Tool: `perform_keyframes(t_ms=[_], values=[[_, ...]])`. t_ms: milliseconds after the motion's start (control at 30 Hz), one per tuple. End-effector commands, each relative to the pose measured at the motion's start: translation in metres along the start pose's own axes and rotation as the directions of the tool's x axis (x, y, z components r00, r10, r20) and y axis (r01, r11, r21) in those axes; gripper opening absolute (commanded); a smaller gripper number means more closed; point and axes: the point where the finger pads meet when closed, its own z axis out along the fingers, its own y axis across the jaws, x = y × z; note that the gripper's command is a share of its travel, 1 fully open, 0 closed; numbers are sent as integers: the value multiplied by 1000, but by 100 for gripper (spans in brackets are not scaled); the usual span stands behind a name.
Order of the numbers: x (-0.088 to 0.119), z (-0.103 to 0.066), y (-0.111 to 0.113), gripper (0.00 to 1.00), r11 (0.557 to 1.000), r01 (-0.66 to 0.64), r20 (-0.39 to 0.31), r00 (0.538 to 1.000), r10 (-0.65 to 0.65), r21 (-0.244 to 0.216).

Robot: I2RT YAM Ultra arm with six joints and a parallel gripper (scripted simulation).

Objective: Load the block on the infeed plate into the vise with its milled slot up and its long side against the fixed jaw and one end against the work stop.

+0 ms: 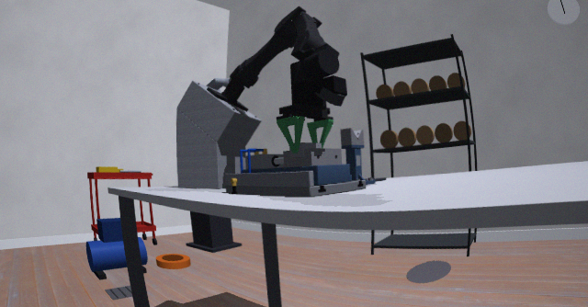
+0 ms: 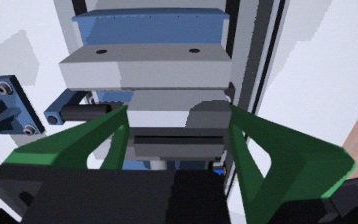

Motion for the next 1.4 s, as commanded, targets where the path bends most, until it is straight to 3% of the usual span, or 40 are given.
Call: perform_keyframes(t_ms=[0, 267, 400, 667, 1133, 1367], values=[[-15, -16, -2, 74, 1000, 15, 36, 999, -16, 12], [-17, -27, -2, 74, 1000, 16, 45, 999, -16, 11], [-2, -29, -2, 74, 1000, -1, 12, 1000, 1, 3], [-1, -51, -2, 74, 1000, -3, 9, 1000, 3, 3], [-15, -90, -1, 74, 1000, 17, 44, 999, -17, 13], [-15, -95, -1, 74, 1000, 18, 46, 999, -18, 13]])
